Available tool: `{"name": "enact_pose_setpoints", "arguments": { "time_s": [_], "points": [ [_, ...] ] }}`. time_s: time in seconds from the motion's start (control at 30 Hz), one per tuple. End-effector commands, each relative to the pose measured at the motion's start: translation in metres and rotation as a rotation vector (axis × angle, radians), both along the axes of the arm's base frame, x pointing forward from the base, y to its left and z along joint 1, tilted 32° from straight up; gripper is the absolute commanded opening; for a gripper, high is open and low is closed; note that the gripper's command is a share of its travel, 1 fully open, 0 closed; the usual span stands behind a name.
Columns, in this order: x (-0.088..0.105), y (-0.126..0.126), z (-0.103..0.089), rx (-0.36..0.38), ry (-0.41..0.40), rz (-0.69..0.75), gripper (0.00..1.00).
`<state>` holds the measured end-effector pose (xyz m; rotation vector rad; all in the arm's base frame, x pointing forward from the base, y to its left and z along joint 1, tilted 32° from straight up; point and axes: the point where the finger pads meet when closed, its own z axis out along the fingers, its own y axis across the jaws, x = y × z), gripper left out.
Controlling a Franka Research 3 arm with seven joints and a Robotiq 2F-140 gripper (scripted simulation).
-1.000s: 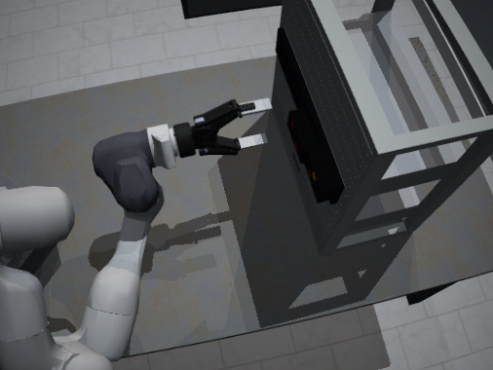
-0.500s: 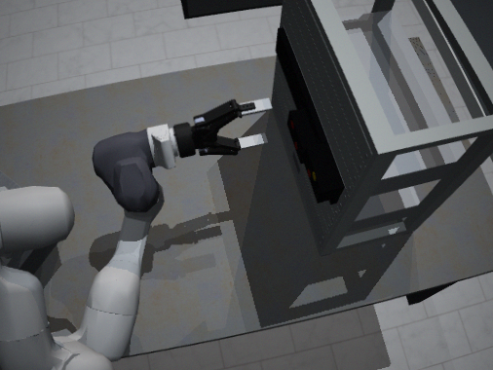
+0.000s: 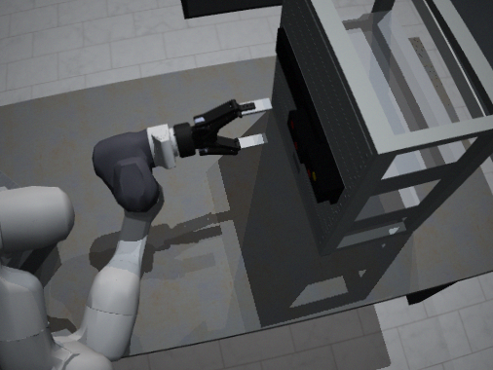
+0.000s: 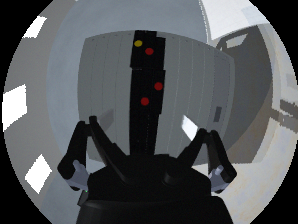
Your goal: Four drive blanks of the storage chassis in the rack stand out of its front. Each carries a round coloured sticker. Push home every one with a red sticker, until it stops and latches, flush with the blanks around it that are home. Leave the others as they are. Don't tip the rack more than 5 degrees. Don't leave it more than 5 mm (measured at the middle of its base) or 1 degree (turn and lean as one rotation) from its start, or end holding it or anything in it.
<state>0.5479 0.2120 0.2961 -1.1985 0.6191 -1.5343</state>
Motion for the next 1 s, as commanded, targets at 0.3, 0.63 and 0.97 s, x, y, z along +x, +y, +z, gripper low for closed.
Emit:
{"name": "enact_pose_setpoints", "arguments": {
  "time_s": [0.3,0.63,0.97],
  "points": [
    [0.0014,-0.0008,0.0002,-0.006,-0.001,-0.006,1.00],
    [0.0014,-0.0008,0.0002,-0.006,-0.001,-0.006,1.00],
    [0.0013,-0.0042,0.0026,-0.006,-0.001,-0.006,1.00]
  ]
}}
